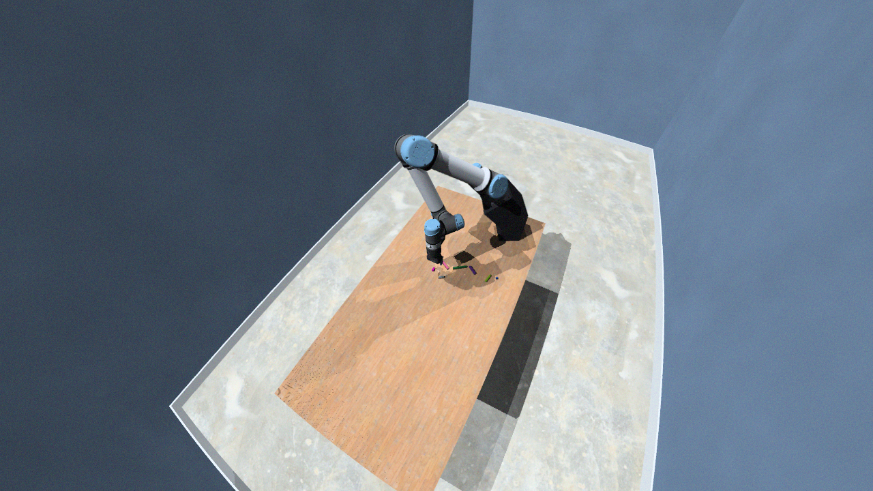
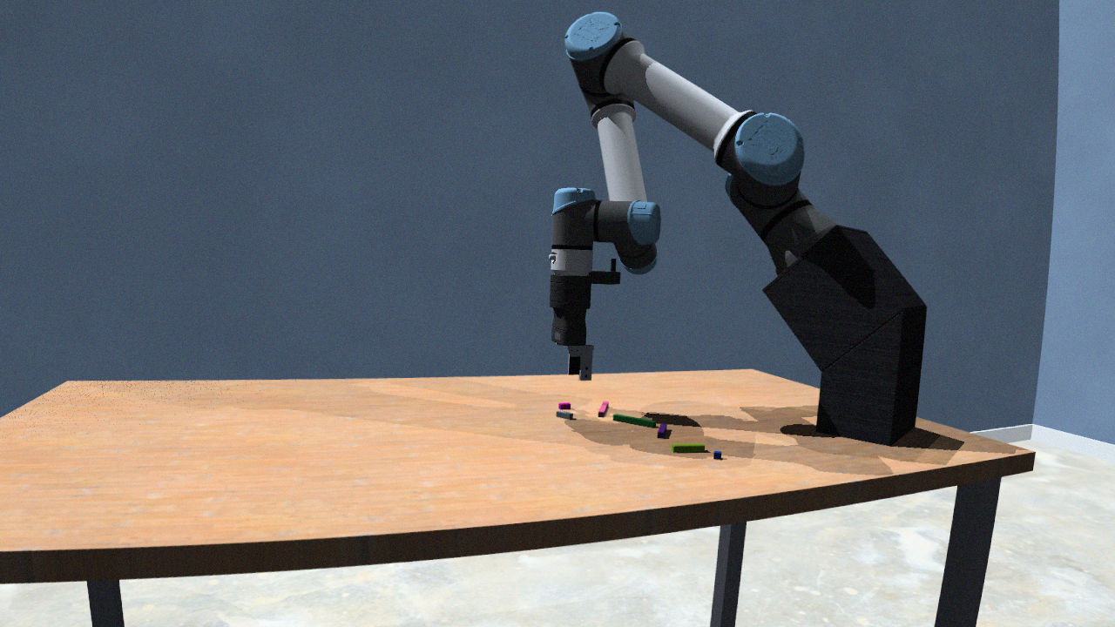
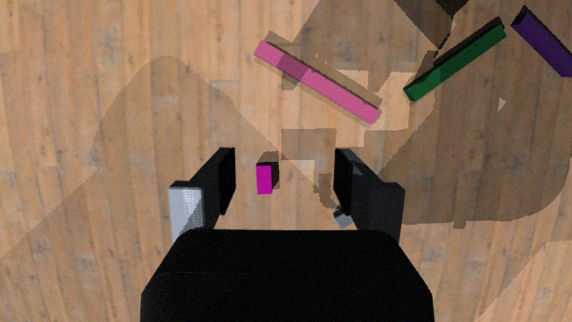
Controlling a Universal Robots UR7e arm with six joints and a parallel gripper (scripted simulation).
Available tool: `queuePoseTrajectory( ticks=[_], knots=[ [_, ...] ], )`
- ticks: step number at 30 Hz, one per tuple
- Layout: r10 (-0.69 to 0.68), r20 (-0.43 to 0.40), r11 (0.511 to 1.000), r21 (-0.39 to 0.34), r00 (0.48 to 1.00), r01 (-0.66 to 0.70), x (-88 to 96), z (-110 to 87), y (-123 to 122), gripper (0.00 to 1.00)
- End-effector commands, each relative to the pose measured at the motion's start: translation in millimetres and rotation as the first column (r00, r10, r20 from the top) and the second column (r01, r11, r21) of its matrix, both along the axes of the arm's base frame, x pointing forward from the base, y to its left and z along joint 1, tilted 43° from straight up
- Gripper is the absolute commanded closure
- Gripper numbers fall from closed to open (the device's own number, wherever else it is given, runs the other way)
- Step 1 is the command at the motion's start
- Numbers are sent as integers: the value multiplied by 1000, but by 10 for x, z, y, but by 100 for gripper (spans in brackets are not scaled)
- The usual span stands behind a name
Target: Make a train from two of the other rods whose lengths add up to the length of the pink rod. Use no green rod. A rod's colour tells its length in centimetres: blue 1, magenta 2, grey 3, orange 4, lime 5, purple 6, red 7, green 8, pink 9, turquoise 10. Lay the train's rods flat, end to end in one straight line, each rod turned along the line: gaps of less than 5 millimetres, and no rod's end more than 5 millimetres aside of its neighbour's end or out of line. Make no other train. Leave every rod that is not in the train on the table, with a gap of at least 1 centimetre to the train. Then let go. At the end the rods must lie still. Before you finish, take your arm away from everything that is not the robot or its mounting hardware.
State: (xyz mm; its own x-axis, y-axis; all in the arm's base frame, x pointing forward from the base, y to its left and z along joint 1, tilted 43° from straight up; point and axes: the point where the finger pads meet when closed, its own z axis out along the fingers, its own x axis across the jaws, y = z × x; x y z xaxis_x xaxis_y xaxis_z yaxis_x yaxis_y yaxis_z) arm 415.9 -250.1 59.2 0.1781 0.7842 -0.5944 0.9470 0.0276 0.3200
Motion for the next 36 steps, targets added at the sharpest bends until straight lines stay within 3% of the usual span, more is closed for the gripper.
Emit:
queuePoseTrajectory(
  ticks=[1, 36],
  knots=[
    [0, 1, 1000, -1, 1000, 0, 2, 4, 1, 0],
    [38, -31, 999, -14, 999, -39, 6, 3, 6, 0]
  ],
)
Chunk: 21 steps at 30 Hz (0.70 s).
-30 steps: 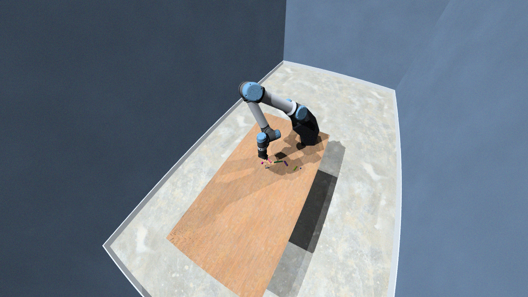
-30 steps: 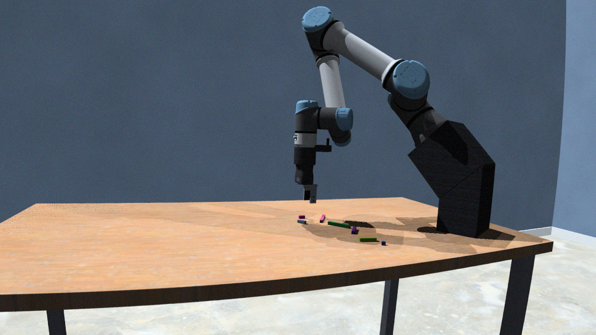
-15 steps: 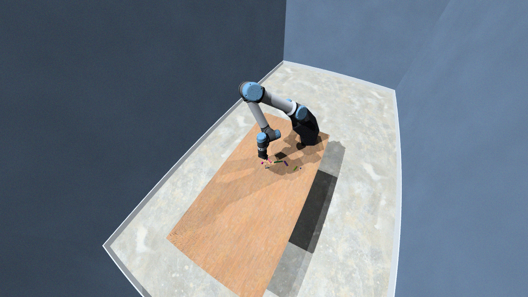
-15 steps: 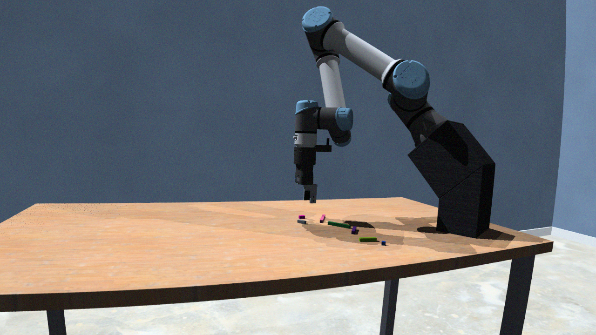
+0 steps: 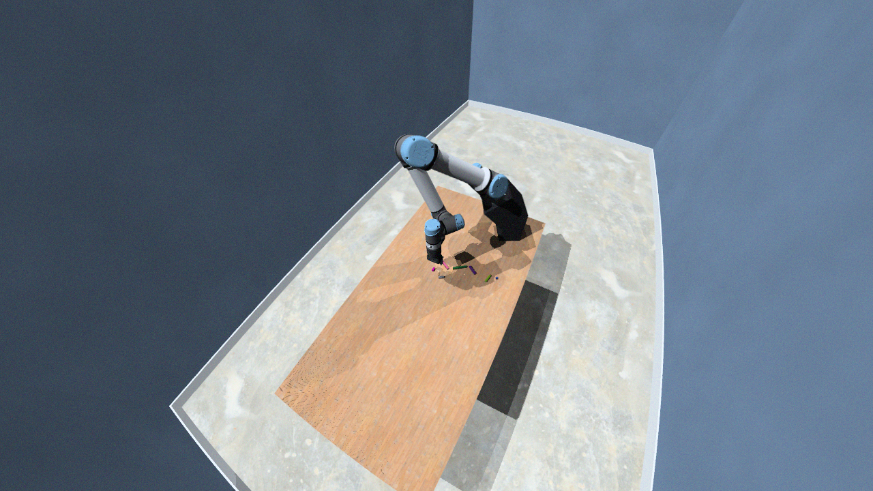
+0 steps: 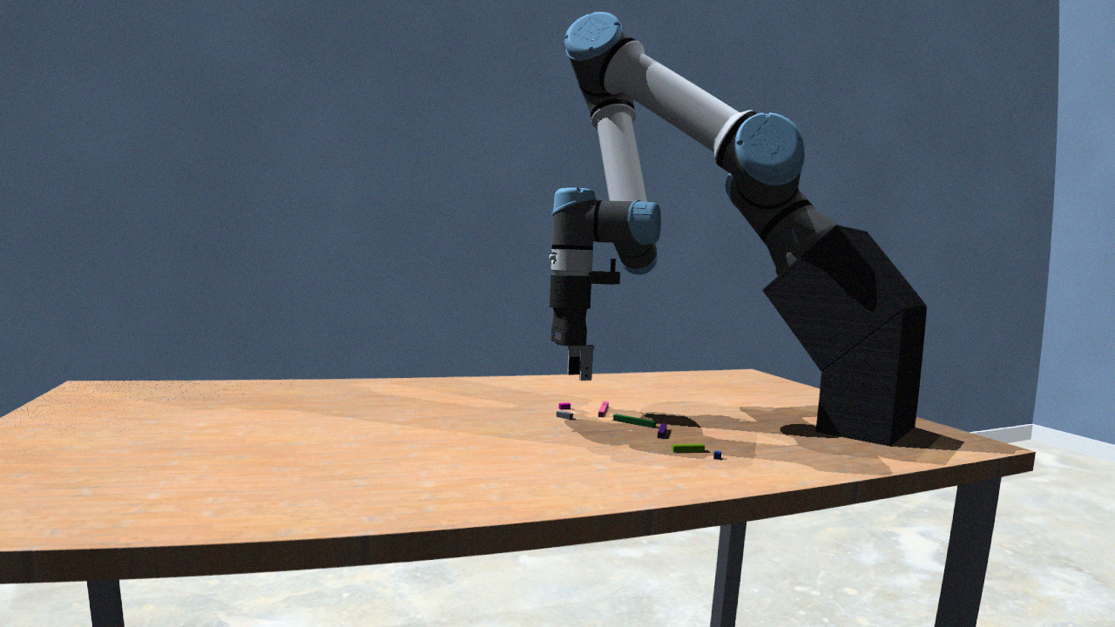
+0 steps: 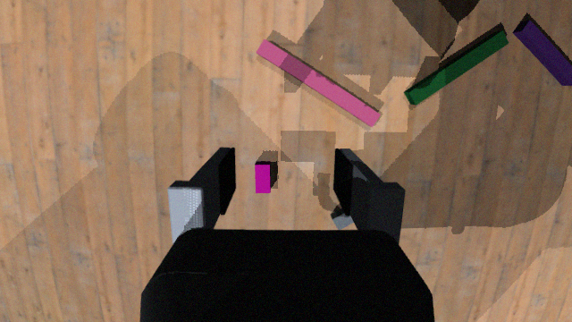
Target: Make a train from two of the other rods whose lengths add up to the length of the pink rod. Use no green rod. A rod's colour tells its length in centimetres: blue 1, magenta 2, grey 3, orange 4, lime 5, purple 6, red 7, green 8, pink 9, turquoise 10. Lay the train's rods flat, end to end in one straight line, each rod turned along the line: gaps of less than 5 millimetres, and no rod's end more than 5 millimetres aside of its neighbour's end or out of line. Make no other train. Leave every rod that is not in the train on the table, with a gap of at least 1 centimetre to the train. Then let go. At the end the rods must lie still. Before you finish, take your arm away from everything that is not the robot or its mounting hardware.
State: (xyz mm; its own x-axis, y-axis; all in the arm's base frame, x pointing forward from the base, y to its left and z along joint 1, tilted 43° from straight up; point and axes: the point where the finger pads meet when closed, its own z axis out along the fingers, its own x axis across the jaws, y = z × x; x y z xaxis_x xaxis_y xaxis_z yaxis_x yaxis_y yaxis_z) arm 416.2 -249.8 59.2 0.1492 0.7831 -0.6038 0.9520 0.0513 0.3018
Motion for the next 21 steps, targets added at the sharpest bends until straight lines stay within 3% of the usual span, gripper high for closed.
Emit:
queuePoseTrajectory(
  ticks=[1, 9, 15, 17, 21],
  knots=[
    [25, -20, 1000, -9, 999, -25, 5, 3, 5, 0],
    [142, -125, 988, -43, 982, -149, 21, 1, 21, 0],
    [263, -244, 956, -66, 933, -287, 46, 0, 40, 0],
    [263, -244, 956, -66, 933, -287, 46, 0, 40, 0],
    [349, -337, 917, -71, 874, -393, 70, 0, 58, 0]
  ],
)
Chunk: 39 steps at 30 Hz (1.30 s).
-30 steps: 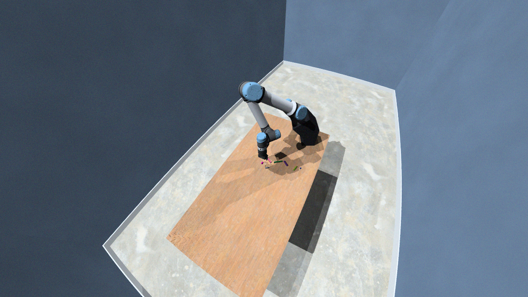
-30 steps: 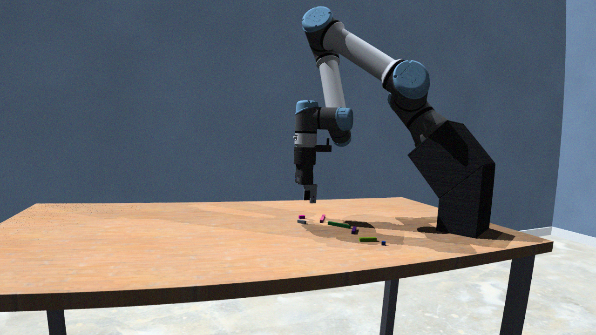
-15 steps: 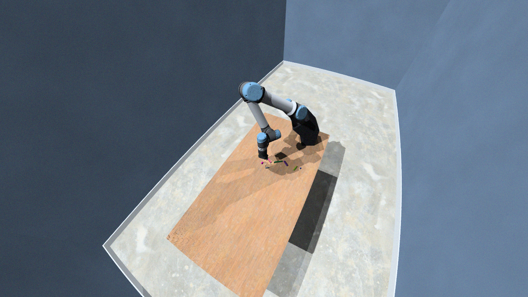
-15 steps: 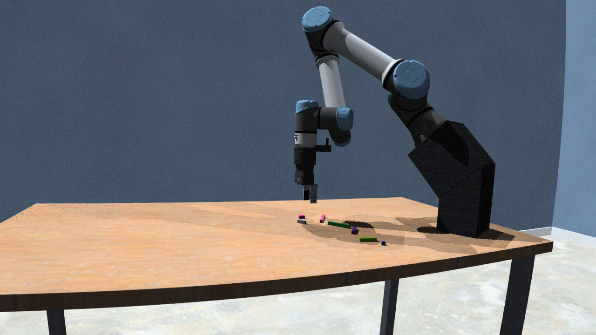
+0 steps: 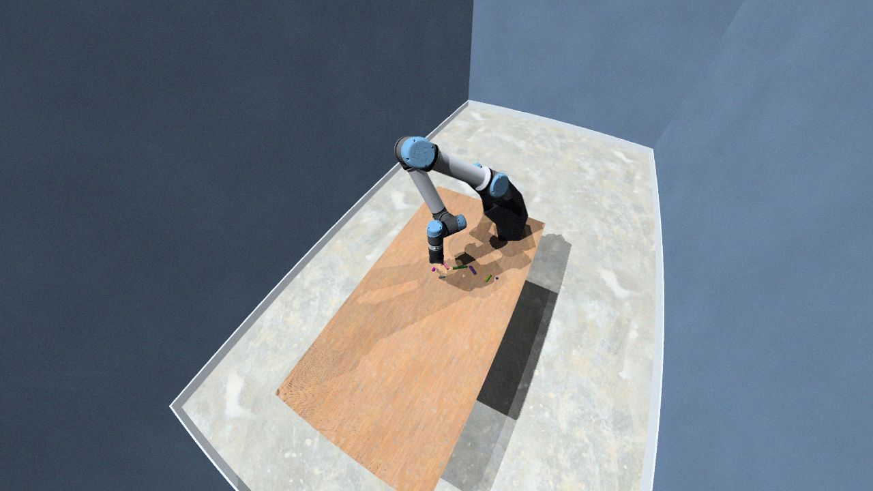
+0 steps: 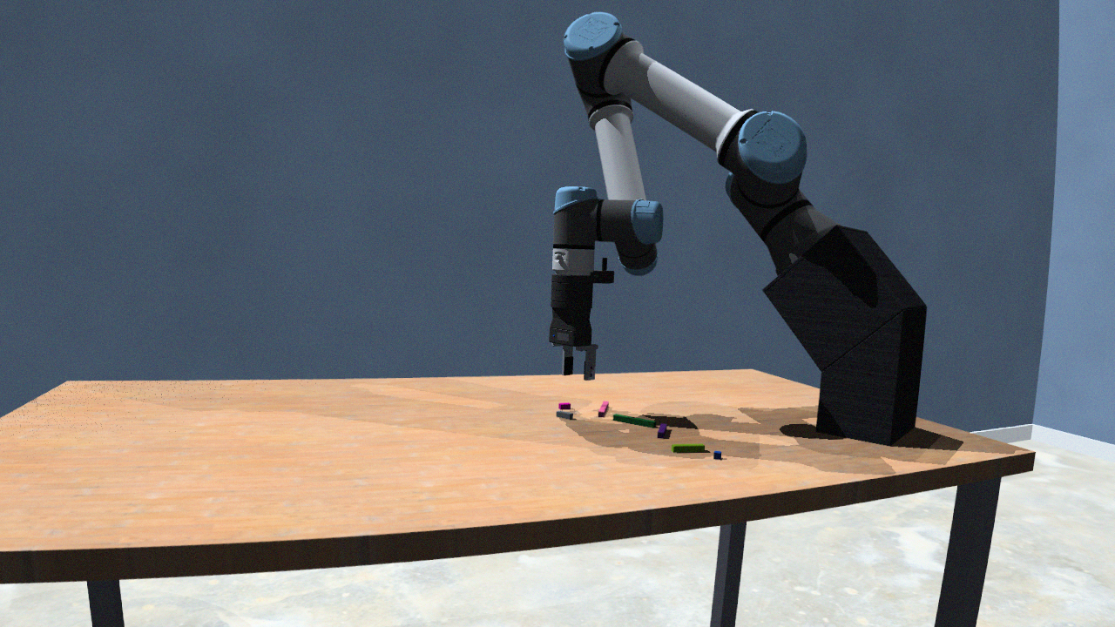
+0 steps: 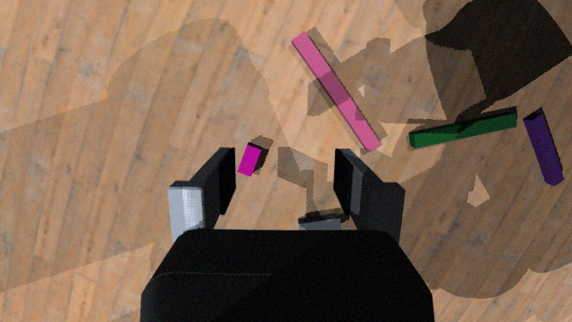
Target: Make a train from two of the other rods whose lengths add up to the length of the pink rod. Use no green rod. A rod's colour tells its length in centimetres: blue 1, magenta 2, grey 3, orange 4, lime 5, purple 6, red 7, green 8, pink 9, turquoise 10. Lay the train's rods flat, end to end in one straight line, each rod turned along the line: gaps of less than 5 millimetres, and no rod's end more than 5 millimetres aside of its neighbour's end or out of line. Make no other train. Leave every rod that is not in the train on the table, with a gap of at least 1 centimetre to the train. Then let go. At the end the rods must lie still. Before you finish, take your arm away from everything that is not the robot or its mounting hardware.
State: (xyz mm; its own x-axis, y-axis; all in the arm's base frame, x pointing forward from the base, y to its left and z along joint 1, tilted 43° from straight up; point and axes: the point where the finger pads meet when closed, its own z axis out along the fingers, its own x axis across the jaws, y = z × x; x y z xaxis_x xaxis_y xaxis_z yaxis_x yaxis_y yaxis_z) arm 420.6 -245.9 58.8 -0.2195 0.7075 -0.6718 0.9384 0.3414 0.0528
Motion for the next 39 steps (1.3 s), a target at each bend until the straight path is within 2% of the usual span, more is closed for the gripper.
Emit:
queuePoseTrajectory(
  ticks=[1, 11, 13, 15, 21, 28, 30, 32, 39],
  knots=[
    [121, -105, 991, -38, 987, -126, 31, 4, 22, 0],
    [307, -290, 938, -70, 906, -340, 93, 2, 65, 0],
    [307, -290, 938, -70, 906, -340, 93, 2, 65, 0],
    [362, -351, 909, -72, 864, -410, 117, 1, 83, 0],
    [445, -454, 848, -63, 772, -526, 162, -3, 117, 0],
    [522, -568, 759, -33, 637, -651, 219, -12, 164, 0],
    [522, -568, 759, -33, 637, -651, 219, -12, 164, 0],
    [548, -615, 712, -12, 567, -702, 247, -17, 189, 0],
    [584, -705, 602, 45, 402, -797, 308, -32, 247, 0]
  ],
)
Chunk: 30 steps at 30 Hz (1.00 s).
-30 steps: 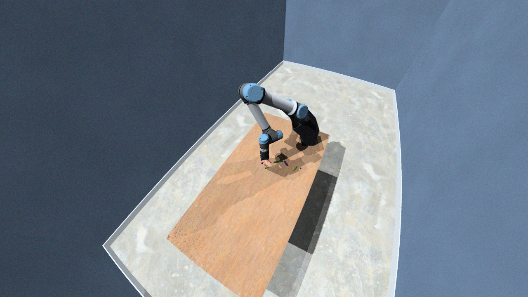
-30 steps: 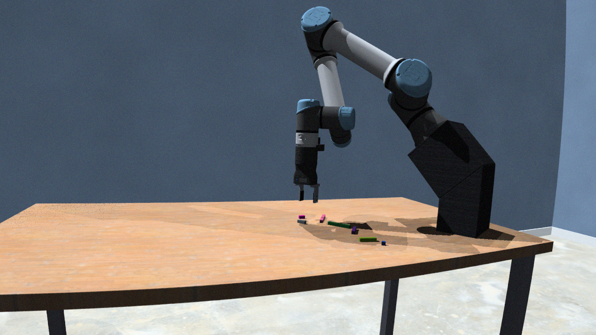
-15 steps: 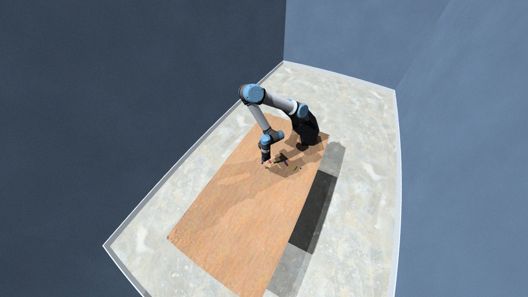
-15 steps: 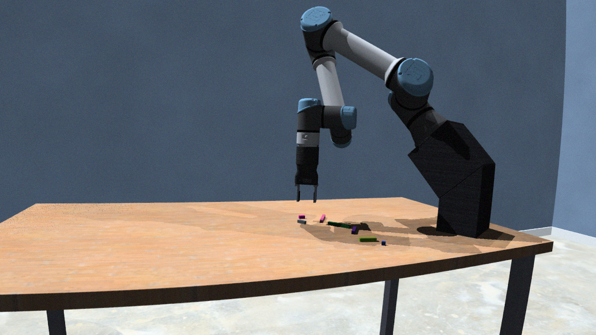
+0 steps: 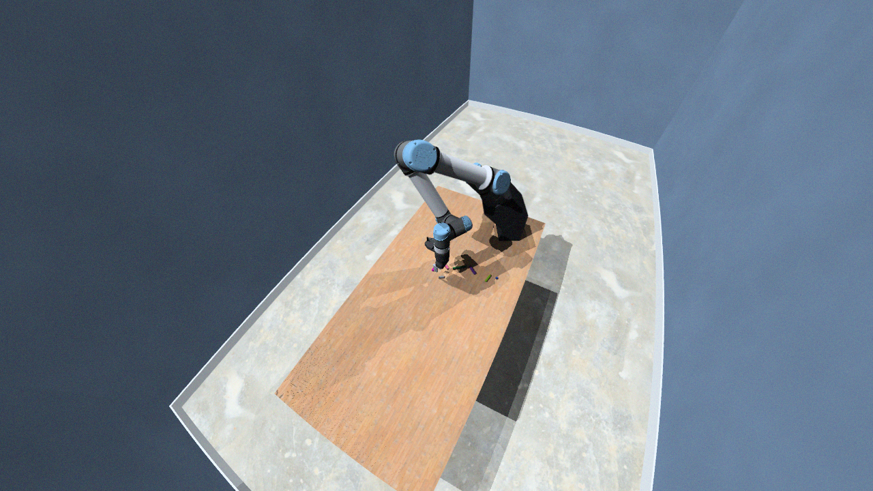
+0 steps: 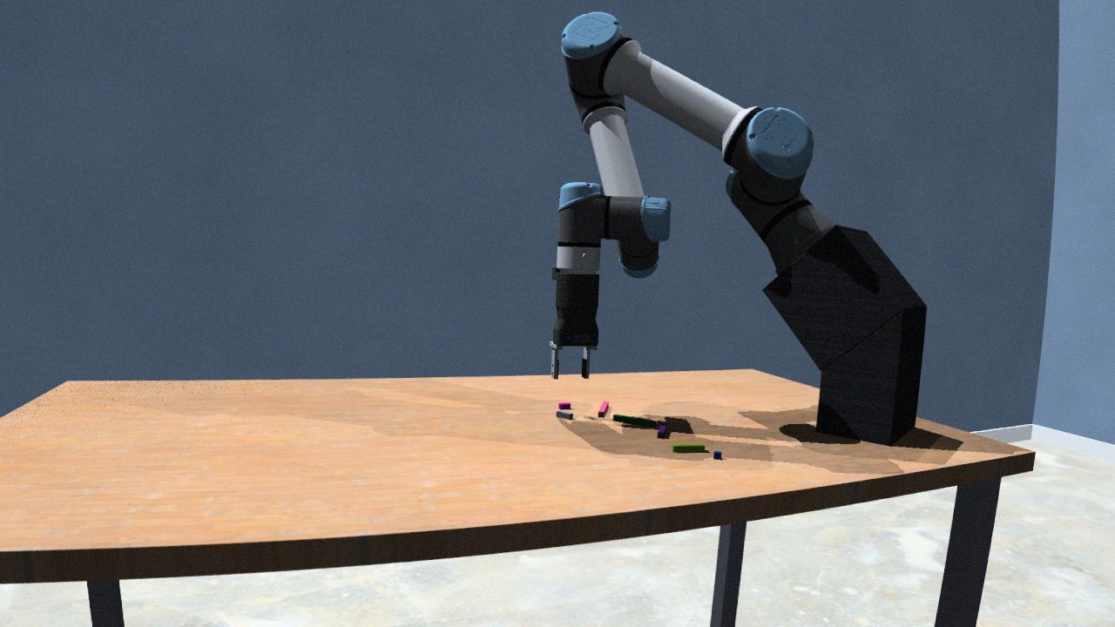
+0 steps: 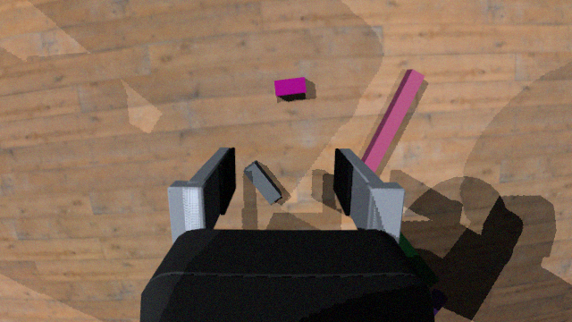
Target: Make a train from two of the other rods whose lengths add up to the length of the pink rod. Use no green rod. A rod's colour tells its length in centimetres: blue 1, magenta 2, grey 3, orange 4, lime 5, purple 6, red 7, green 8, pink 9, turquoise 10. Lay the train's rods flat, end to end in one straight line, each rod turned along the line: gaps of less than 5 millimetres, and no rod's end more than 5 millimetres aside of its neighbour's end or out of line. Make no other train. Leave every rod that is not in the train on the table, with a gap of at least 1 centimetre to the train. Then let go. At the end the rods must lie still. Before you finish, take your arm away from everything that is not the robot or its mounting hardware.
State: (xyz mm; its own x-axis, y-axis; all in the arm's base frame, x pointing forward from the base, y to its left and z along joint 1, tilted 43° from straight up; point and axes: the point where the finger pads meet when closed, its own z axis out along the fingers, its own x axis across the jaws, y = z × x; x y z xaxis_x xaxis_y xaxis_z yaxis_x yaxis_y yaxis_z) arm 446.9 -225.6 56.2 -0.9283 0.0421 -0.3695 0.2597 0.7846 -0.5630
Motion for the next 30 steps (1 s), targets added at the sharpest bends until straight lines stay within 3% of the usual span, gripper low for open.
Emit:
queuePoseTrajectory(
  ticks=[1, 6, 8, 18, 30],
  knots=[
    [121, -105, 991, -39, 987, -126, 54, -10, 53, 0],
    [218, -197, 970, -61, 956, -234, 97, -25, 101, 0],
    [218, -197, 970, -61, 956, -234, 97, -25, 101, 0],
    [371, -362, 903, -74, 855, -423, 174, -60, 196, 0],
    [416, -417, 872, -71, 808, -485, 200, -74, 232, 0]
  ],
)
